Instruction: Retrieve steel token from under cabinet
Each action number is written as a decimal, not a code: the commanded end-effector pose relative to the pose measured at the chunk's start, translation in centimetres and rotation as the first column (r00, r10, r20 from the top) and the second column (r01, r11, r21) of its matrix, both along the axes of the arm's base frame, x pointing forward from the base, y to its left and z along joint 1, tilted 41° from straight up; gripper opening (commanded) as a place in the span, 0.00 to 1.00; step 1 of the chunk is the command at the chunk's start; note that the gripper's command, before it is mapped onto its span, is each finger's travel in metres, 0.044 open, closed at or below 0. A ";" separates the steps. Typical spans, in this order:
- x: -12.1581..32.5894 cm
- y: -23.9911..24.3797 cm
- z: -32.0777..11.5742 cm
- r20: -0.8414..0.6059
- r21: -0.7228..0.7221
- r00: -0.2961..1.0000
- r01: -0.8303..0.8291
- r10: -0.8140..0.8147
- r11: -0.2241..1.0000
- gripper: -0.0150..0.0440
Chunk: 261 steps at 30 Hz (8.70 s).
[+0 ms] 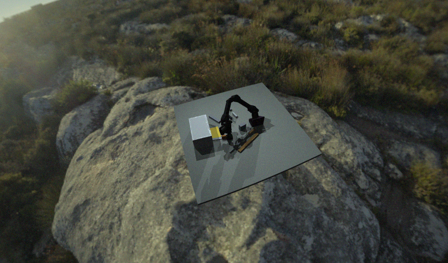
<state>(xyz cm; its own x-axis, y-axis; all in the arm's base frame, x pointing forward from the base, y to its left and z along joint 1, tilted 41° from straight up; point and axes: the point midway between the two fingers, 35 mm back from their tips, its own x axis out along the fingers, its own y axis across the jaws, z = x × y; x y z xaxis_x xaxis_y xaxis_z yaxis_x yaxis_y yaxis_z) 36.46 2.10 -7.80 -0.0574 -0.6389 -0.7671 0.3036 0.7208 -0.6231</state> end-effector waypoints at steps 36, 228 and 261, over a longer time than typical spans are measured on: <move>-4.8 1.5 -1.0 -0.006 0.000 1.000 0.001 -0.001 1.000 0.25; -4.9 3.0 -1.9 -0.006 0.001 1.000 0.001 -0.001 1.000 0.25; -1.1 2.0 -1.3 -0.004 0.000 1.000 0.001 -0.001 1.000 0.25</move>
